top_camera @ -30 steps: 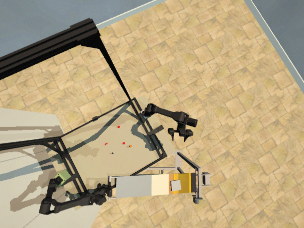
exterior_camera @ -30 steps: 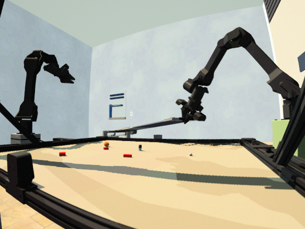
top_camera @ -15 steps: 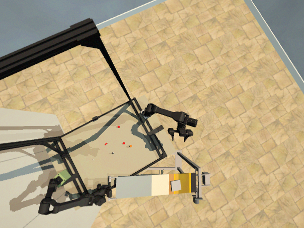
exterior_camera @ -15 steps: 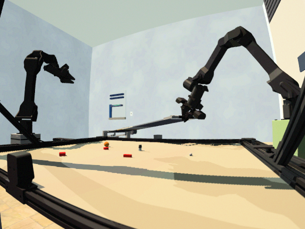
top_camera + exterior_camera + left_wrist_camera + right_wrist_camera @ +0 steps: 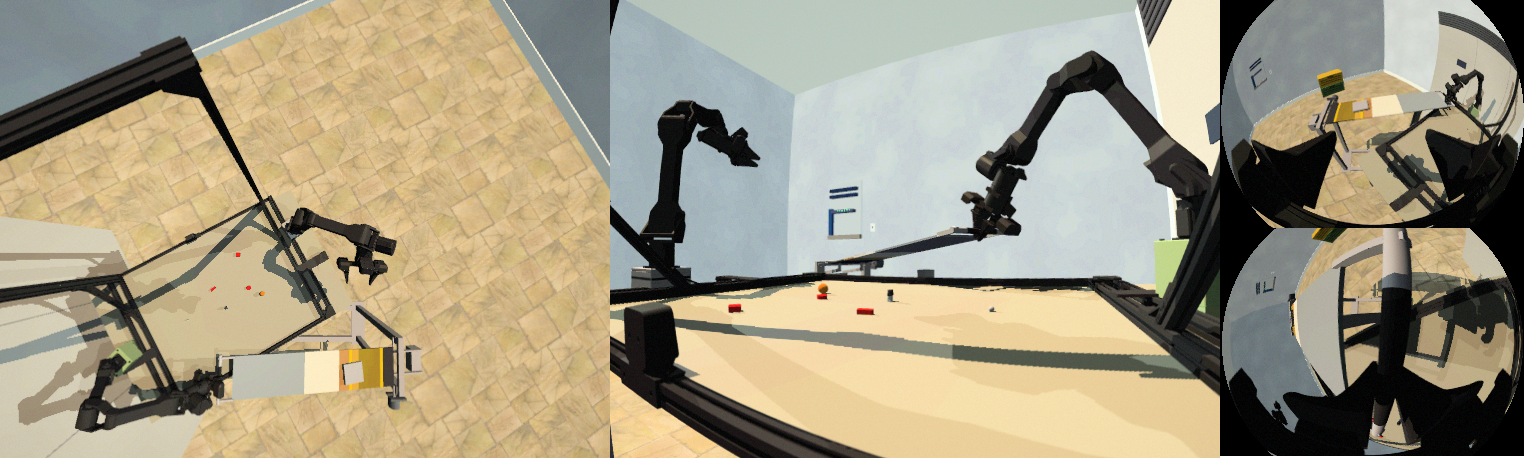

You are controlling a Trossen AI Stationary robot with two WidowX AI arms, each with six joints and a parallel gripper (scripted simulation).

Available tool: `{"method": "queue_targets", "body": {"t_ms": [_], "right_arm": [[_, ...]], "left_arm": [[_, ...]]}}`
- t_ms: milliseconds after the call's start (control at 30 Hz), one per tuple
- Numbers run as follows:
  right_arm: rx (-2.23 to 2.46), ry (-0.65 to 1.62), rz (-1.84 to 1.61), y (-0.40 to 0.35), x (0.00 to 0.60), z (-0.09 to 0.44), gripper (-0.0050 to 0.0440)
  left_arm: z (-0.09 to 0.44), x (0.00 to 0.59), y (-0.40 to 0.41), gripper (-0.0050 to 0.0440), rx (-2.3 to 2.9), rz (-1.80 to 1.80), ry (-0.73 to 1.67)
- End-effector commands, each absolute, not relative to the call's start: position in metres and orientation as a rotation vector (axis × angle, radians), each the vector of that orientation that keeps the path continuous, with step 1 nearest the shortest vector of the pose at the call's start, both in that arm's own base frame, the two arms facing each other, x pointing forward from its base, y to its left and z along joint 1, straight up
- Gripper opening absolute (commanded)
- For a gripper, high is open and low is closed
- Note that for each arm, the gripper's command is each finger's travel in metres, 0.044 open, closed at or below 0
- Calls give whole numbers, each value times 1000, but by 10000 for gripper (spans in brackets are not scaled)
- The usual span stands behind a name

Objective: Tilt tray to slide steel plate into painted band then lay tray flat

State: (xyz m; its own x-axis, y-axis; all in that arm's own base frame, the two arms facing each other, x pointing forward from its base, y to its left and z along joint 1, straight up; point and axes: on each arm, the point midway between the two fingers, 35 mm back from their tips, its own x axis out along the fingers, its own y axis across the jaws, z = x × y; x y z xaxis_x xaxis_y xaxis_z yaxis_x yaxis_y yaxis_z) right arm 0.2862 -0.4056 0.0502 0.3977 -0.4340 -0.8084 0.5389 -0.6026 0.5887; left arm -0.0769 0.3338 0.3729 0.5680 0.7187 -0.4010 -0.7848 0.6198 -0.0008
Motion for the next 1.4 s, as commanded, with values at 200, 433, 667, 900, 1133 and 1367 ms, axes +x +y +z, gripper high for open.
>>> {"method": "queue_targets", "body": {"t_ms": [200,433,667,900,1133,1367], "right_arm": [[1735,17,-1303,-414,292,86,0],[1734,12,-1299,-415,293,89,0],[1733,9,-1297,-415,293,89,0],[1733,7,-1295,-415,293,91,0],[1732,5,-1293,-416,294,96,0],[1731,0,-1290,-416,294,100,0]], "left_arm": [[374,-77,334,440,-185,889,382],[374,-77,334,440,-185,889,382],[374,-77,334,440,-185,889,382],[374,-77,334,440,-185,889,382],[374,-77,334,440,-185,889,382],[374,-77,334,440,-185,889,382]]}}
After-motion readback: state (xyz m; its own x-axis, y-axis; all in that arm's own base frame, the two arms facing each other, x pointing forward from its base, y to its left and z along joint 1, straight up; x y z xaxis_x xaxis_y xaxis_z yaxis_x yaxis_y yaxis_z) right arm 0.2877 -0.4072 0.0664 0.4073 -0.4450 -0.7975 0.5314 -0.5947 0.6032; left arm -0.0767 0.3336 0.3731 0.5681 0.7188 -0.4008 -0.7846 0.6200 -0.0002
